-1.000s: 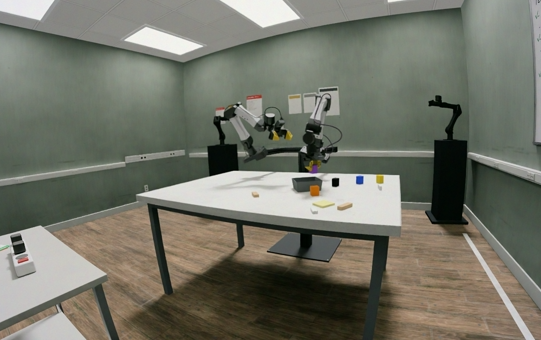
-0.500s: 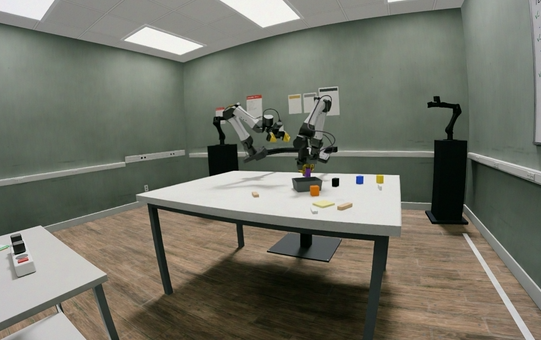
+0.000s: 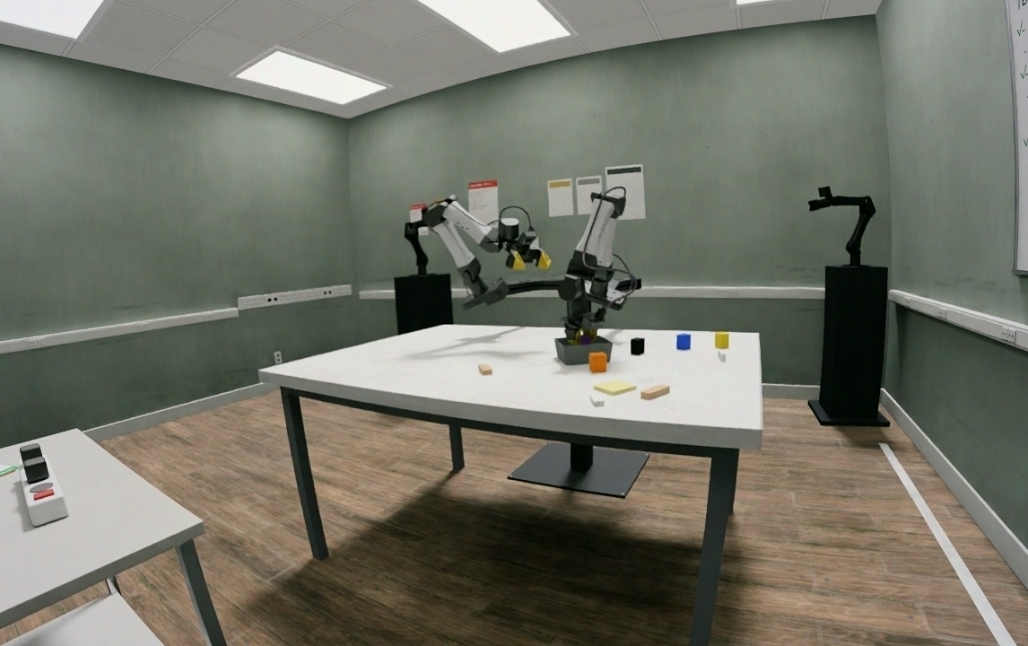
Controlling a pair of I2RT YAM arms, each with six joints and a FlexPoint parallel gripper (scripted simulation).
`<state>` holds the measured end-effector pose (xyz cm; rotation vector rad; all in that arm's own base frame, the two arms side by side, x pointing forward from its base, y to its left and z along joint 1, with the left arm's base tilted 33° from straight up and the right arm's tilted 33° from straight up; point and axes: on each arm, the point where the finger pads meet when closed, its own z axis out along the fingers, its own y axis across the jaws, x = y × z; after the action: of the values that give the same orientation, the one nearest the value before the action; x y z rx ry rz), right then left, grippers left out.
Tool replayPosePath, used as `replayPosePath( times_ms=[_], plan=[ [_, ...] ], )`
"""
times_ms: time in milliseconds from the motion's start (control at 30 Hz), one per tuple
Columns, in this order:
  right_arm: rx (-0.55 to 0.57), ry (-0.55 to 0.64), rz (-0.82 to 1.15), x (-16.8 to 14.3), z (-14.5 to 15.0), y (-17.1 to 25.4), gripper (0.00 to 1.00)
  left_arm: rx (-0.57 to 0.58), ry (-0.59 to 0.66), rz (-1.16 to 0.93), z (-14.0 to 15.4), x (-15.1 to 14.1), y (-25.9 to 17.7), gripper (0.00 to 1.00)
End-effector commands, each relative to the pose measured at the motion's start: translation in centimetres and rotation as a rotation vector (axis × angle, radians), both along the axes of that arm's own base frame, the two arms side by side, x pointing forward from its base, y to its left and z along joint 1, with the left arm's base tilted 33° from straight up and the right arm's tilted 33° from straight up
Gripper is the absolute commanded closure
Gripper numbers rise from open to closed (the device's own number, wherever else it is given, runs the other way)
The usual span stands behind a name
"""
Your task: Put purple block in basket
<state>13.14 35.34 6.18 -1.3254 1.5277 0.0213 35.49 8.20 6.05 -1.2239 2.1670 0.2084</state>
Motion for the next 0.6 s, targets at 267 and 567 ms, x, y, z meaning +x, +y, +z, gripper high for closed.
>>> replayPosePath(
  times_ms=[267,567],
  plan=[
    [0.02,-0.004,0.006,-0.2,0.6,0.4,0.0,0.0,-0.047,-0.01,-1.3,1.8,0.9,0.76],
    [0.02,-0.004,0.006,-0.2,0.6,0.4,0.0,0.008,-0.073,-0.003,1.7,0.6,-0.5,0.41]
  ],
)
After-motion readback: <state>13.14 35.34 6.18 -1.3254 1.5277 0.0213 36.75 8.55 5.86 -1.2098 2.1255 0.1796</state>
